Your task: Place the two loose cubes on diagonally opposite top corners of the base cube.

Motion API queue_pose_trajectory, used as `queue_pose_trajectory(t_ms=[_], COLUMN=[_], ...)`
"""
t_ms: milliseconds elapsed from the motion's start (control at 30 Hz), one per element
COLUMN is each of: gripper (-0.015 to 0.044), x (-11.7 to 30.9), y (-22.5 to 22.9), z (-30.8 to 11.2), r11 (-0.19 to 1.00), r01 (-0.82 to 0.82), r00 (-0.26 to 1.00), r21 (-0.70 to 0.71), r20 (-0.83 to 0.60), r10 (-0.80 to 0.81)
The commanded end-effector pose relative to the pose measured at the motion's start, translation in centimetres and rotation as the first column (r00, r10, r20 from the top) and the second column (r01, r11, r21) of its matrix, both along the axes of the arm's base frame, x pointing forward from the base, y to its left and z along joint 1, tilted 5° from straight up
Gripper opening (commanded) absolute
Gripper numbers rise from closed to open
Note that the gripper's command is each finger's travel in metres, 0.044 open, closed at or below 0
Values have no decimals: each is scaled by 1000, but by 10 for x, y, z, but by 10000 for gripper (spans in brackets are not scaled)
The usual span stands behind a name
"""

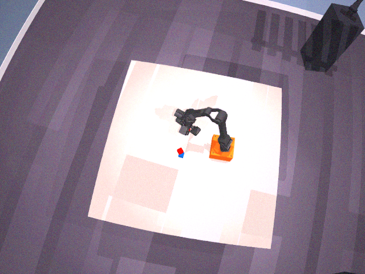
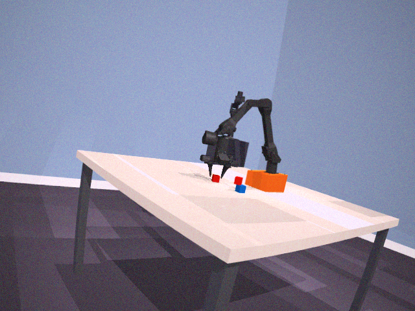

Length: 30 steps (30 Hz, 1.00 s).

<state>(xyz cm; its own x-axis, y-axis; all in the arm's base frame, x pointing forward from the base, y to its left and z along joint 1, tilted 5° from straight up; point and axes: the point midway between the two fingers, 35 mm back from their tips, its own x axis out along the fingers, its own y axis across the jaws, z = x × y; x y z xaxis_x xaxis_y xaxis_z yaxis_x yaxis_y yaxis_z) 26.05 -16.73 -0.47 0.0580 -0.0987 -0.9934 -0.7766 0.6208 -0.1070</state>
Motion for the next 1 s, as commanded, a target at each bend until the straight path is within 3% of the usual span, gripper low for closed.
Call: queue_pose_trajectory(t_ms=[0, 133, 967], gripper=[212, 107, 105], x=[0, 0, 1], y=[1, 1, 4], z=[-4, -4, 60], r11=[1000, 1000, 1000], r01=[-8, -8, -8], r00=[1000, 1000, 1000], r21=[5, 5, 5], r20=[2, 2, 3], r10=[8, 8, 8])
